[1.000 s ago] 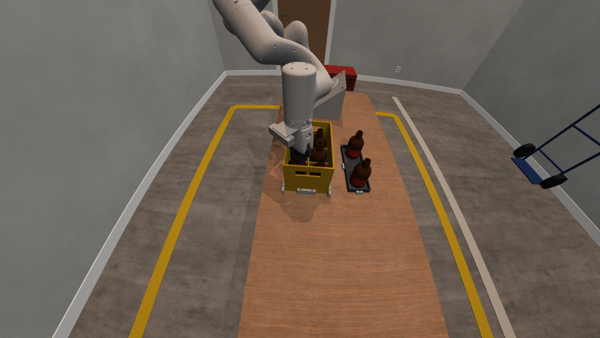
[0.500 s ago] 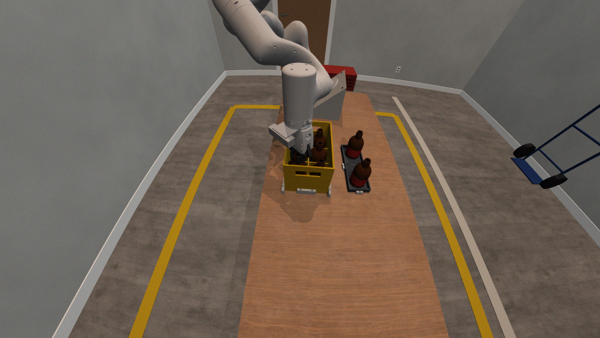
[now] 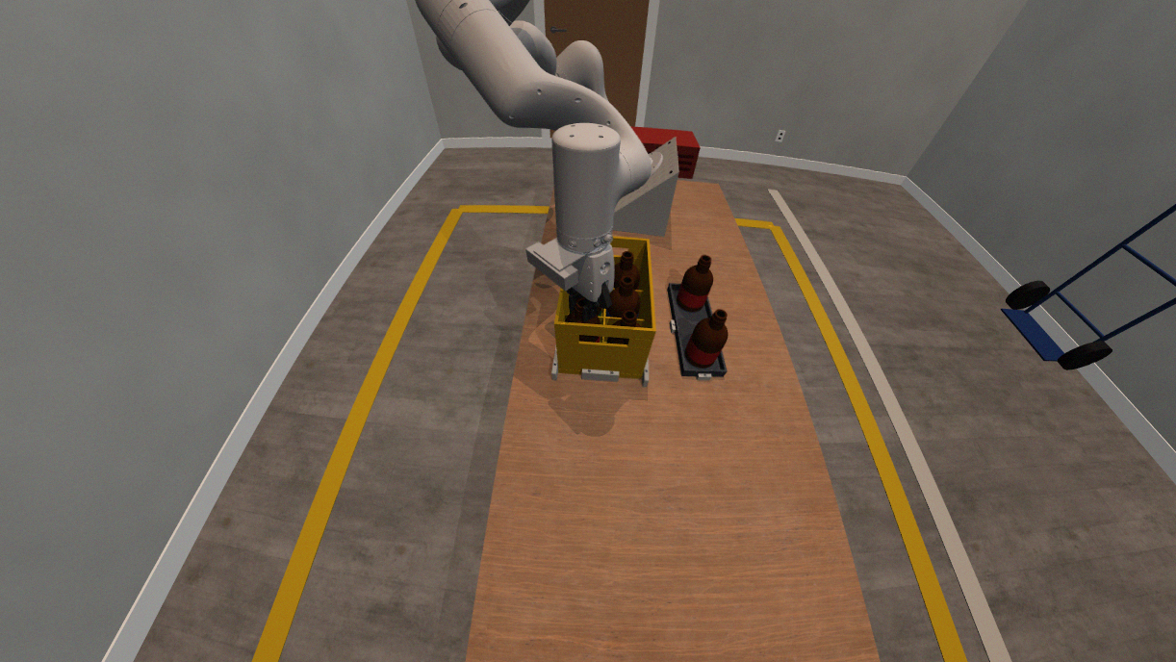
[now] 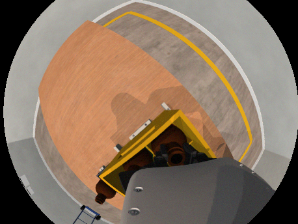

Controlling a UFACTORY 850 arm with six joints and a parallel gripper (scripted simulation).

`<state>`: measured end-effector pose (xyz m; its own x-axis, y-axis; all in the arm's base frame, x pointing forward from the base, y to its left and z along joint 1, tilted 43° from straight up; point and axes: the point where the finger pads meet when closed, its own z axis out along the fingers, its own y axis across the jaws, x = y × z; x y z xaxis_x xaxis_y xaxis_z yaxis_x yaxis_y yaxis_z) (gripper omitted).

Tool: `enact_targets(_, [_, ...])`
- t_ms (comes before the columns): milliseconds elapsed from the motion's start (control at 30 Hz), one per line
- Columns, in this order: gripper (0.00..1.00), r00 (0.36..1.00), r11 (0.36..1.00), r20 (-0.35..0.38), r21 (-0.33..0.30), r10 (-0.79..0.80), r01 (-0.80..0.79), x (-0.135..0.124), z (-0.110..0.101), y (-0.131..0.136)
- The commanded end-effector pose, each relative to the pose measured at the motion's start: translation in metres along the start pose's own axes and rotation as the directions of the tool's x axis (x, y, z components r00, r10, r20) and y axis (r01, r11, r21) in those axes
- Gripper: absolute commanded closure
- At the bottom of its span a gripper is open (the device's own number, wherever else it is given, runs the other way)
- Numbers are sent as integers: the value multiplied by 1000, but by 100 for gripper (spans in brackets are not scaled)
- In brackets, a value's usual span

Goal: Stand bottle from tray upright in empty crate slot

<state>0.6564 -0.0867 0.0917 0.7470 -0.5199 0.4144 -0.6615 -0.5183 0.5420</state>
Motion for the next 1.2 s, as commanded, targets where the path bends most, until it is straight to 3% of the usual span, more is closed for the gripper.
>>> enact_targets(0, [100,1000,1000,-1,2,1,-1,1,-1,0])
enact_targets(1167, [100,1000,1000,-1,1,1,-1,1,10,0])
